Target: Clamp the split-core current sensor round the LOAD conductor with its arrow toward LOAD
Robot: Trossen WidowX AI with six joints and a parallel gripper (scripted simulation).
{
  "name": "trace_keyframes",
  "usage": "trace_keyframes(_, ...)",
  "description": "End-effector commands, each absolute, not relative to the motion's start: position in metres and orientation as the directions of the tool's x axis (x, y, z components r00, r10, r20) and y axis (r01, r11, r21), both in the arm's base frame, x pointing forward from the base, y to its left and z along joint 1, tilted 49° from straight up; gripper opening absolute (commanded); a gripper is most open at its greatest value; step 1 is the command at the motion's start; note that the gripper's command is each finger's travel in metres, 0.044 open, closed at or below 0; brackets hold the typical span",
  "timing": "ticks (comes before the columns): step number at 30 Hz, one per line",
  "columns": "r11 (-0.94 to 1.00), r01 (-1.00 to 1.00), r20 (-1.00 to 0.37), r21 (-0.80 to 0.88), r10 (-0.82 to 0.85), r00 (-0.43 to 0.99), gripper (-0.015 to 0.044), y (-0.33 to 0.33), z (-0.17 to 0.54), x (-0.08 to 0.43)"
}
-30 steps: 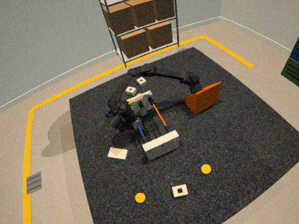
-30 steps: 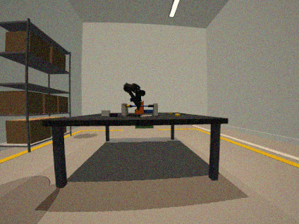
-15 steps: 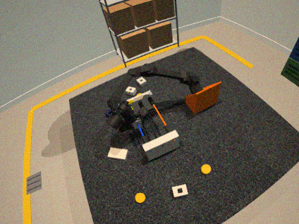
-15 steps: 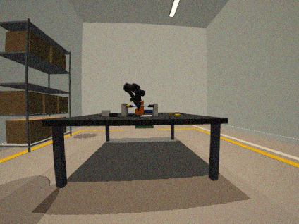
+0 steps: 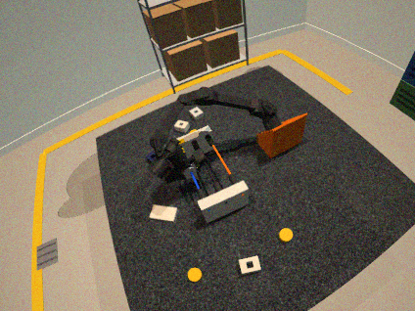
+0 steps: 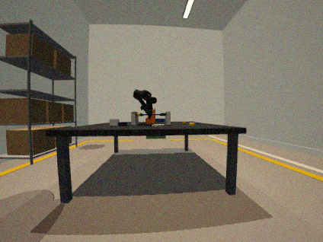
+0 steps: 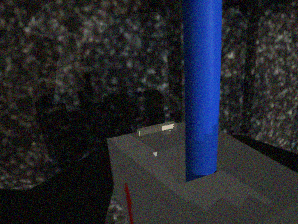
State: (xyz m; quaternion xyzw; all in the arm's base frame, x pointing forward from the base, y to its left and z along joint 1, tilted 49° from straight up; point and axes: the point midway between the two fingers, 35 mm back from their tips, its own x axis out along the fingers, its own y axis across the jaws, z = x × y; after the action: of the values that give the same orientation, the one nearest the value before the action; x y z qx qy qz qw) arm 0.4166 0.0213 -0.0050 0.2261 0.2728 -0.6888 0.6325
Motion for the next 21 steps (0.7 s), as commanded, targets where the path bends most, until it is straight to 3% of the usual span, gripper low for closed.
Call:
trace_keyframes(1, 0.0, 0.999, -0.662, -0.052, -0.749, -0.035, 0.0, 0.0237, -0.0048, 0.4179)
trace_keyframes(2, -0.041, 0.996, -0.658, -0.082, -0.748, -0.085, 0.0, 0.0214, -0.0051, 0.4168)
trace_keyframes(21, -0.09, 0.988, -0.65, -0.128, -0.744, -0.152, 0.0, 0.0209, -0.0054, 0.4156)
